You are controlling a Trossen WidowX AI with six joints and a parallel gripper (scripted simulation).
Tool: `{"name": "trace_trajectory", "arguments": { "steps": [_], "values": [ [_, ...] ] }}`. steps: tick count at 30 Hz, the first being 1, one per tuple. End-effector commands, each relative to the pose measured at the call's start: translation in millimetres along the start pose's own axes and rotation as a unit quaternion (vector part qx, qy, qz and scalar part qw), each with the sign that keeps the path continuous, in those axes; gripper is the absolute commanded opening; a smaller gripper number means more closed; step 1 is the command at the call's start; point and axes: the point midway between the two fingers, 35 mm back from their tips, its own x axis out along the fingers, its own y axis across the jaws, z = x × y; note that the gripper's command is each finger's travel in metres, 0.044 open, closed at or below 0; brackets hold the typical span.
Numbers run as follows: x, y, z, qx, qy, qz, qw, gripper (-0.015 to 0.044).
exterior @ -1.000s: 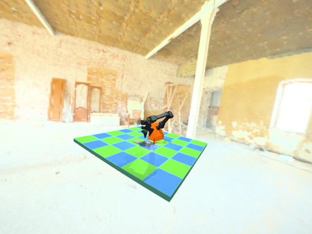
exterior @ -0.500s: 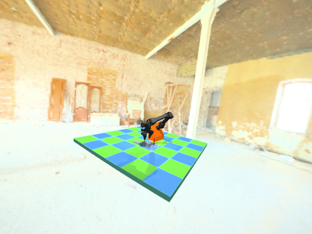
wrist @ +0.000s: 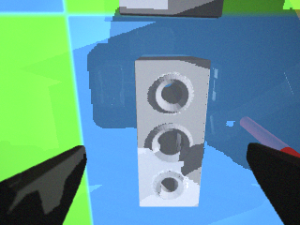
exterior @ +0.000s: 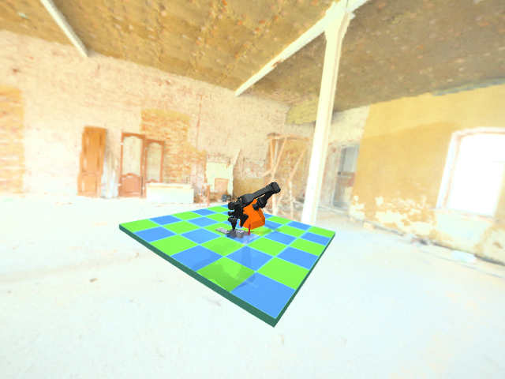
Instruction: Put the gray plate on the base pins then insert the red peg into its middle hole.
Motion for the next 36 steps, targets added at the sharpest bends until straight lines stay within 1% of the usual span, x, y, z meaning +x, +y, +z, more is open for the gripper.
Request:
{"name": "trace_trajectory", "arguments": {
  "steps": [1,29,36],
  "values": [
    [10,-2,1,0.003,0.002,-0.004,1.000,0.0440],
    [52,-4,-1,0.004,0.004,-0.004,1.000,0.0440],
    [52,-4,-1,0.004,0.004,-0.004,1.000,0.0256]
  ]
}}
